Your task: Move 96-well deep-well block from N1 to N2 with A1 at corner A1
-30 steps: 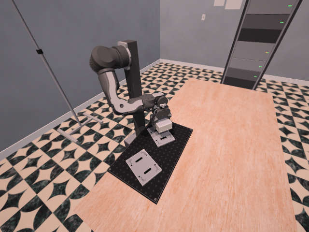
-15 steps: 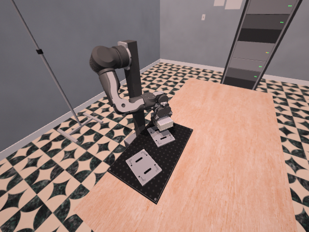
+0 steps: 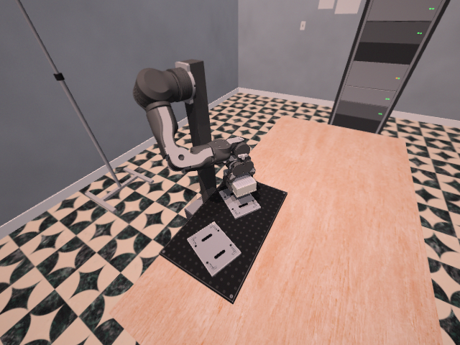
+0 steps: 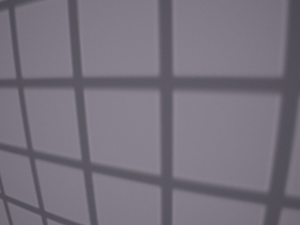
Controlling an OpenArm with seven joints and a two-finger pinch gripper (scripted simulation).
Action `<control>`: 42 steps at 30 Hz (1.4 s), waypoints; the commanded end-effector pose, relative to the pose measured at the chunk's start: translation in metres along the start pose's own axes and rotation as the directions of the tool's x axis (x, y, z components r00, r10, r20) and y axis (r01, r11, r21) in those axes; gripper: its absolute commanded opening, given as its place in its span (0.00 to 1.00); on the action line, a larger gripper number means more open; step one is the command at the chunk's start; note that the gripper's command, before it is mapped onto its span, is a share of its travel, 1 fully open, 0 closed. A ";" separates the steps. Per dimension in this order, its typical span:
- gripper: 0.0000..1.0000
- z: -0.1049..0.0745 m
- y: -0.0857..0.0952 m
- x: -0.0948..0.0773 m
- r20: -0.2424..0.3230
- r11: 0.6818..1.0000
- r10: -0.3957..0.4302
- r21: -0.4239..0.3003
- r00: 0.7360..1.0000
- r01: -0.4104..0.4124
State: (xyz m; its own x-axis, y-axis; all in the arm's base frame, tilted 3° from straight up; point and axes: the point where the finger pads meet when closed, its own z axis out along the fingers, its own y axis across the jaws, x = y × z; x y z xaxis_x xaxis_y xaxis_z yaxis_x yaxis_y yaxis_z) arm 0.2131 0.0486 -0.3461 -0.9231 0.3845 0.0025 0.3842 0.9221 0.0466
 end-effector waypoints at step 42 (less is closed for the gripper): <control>0.00 0.030 0.000 0.001 -0.006 1.000 -0.016 -0.014 1.000 0.015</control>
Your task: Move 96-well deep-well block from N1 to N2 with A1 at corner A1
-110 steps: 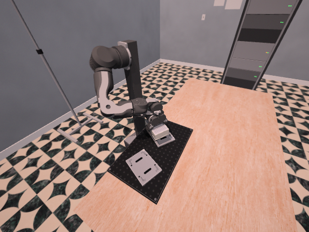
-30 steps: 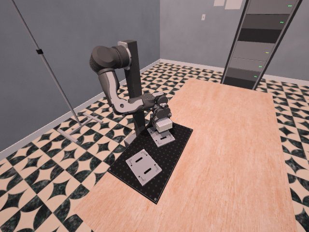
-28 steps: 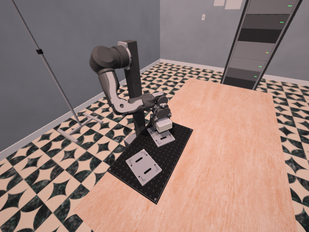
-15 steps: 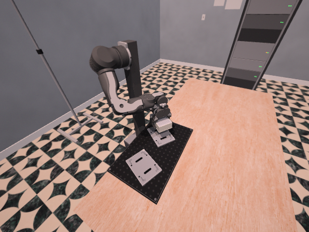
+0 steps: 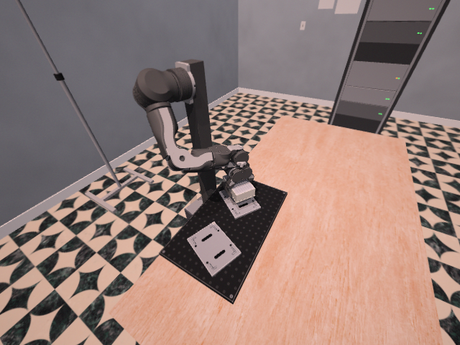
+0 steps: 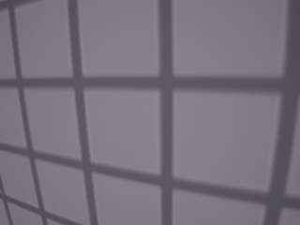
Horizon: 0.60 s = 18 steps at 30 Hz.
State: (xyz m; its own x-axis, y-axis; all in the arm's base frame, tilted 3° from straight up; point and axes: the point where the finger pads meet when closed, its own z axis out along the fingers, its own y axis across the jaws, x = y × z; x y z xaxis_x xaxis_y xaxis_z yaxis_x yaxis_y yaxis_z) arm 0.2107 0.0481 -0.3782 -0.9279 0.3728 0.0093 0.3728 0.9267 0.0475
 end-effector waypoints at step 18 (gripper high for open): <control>0.00 0.031 0.002 -0.001 0.001 1.000 -0.003 -0.013 1.000 0.003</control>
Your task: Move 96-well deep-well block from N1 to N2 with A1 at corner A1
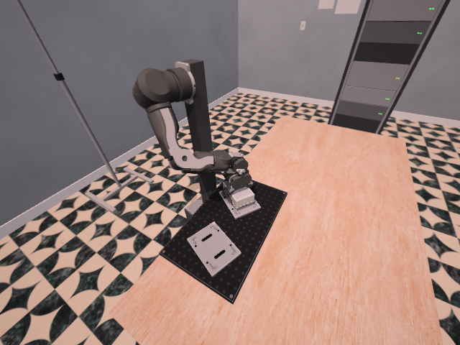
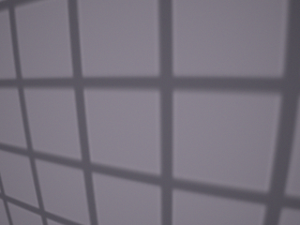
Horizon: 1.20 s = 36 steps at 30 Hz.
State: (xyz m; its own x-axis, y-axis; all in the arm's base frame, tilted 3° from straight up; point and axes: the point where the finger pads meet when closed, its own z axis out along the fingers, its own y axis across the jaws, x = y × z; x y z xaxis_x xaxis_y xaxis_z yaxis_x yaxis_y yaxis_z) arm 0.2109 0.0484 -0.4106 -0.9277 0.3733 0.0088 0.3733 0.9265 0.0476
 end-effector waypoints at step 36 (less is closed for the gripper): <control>0.00 0.009 0.006 -0.006 0.004 1.000 0.007 -0.010 1.000 -0.007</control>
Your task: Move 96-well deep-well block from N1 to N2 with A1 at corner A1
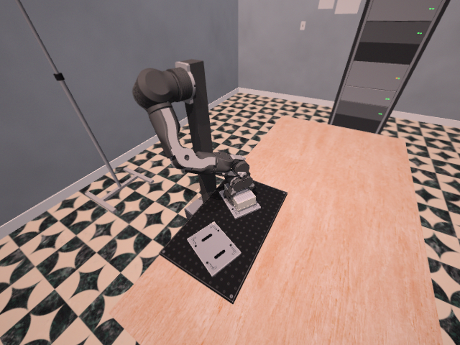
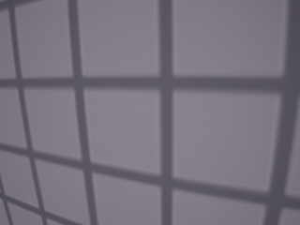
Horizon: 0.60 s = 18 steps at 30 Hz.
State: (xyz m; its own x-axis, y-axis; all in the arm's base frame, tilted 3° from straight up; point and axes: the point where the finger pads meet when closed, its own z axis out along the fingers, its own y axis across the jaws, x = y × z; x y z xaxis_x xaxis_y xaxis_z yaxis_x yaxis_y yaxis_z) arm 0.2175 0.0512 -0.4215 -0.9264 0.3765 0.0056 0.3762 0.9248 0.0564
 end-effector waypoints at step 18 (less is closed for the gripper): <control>0.00 -0.001 -0.001 0.003 -0.001 1.000 -0.002 0.003 1.000 0.002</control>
State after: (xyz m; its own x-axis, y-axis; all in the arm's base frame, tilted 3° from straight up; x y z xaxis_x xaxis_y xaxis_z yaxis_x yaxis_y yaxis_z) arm 0.2135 0.0507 -0.4228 -0.9267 0.3756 0.0104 0.3756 0.9253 0.0527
